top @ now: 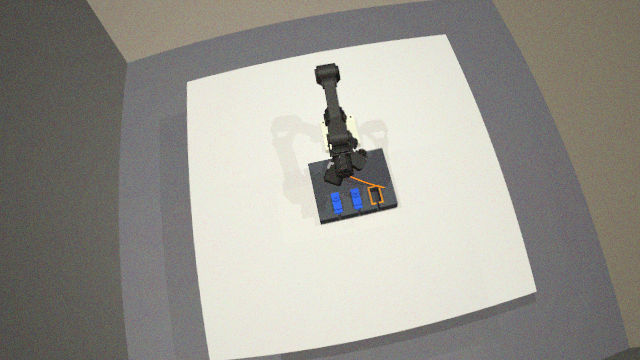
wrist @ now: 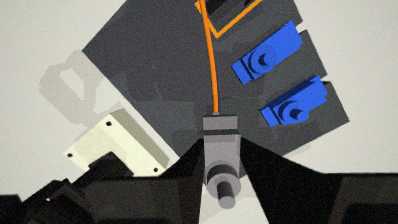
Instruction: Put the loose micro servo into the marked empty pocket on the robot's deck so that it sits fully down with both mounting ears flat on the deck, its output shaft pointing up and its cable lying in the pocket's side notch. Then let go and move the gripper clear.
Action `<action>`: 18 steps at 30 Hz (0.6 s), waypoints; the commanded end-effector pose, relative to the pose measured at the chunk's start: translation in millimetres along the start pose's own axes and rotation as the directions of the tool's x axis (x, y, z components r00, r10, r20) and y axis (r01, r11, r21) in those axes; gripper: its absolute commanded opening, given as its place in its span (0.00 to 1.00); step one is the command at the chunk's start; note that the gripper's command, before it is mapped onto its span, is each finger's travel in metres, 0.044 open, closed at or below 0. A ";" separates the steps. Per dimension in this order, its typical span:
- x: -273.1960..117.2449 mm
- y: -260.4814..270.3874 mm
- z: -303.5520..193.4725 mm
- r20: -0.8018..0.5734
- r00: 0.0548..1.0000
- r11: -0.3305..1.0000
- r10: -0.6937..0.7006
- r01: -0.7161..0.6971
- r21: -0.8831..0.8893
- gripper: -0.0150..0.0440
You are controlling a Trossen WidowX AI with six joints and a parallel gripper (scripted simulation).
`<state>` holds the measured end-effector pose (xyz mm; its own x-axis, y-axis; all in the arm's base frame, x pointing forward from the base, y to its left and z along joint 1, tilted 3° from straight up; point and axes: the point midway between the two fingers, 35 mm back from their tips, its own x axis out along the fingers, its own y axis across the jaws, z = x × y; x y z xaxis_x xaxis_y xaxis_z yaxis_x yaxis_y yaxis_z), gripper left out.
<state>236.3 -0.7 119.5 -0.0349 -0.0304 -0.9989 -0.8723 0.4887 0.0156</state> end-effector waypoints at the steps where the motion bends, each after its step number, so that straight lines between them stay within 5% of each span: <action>1: -2.4 5.4 12.7 0.006 1.000 1.000 -0.008 0.008 0.000 0.25; 18: -2.8 46.2 72.8 0.012 1.000 1.000 -0.003 0.003 0.000 0.25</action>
<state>229.1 72.9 117.5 -0.0362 -0.0305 -0.9989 -0.8742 0.4852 0.0169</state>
